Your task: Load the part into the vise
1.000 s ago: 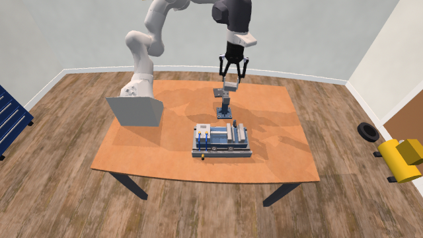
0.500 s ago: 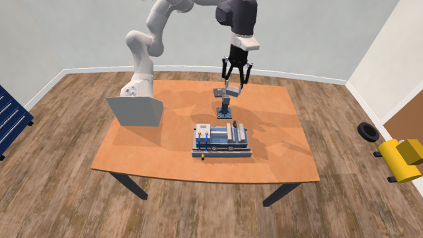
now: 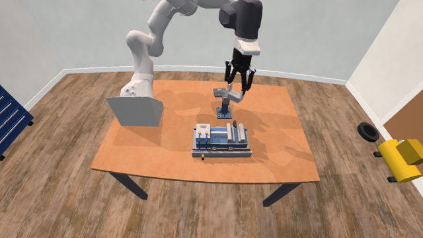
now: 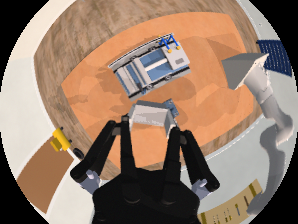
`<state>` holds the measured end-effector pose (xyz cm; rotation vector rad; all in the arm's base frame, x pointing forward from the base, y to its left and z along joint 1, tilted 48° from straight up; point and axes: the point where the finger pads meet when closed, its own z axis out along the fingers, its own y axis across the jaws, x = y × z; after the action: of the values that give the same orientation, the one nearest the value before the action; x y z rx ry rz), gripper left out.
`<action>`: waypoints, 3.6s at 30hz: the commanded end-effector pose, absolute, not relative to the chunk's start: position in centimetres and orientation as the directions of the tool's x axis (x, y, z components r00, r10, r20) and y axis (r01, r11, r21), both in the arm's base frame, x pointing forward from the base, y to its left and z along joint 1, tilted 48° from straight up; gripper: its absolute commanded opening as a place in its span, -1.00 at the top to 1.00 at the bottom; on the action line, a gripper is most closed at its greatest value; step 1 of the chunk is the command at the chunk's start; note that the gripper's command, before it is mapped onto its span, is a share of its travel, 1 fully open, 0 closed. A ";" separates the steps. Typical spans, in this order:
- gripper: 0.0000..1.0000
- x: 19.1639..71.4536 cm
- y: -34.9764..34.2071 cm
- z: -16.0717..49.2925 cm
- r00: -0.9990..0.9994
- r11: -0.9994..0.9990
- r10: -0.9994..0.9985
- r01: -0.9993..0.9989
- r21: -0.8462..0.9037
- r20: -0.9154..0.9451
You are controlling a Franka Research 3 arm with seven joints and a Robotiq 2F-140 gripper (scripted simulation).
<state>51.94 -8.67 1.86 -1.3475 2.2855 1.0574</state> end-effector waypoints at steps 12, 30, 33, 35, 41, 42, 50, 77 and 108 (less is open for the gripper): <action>1.00 52.9 -10.7 -0.6 -0.786 0.489 -0.490 -0.606 0.627 -0.377; 1.00 53.6 -13.1 -3.8 -0.927 0.603 -0.322 -0.357 0.714 -0.192; 1.00 53.7 -13.5 -4.3 -0.943 0.616 -0.291 -0.313 0.723 -0.160; 1.00 53.7 -13.7 -4.6 -0.950 0.622 -0.277 -0.292 0.727 -0.146; 1.00 53.9 -14.6 -5.8 -0.977 0.644 -0.202 -0.187 0.742 -0.071; 1.00 54.0 -14.7 -5.9 -0.980 0.647 -0.191 -0.173 0.743 -0.061; 1.00 54.0 -15.2 -6.7 -0.990 0.656 -0.142 -0.105 0.748 -0.014; 1.00 54.1 -15.4 -7.0 -0.992 0.658 -0.125 -0.081 0.749 0.003; 1.00 54.1 -15.3 -7.0 -0.992 0.658 -0.124 -0.080 0.749 0.004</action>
<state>54.00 -15.30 -7.06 -0.1925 2.9092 1.3082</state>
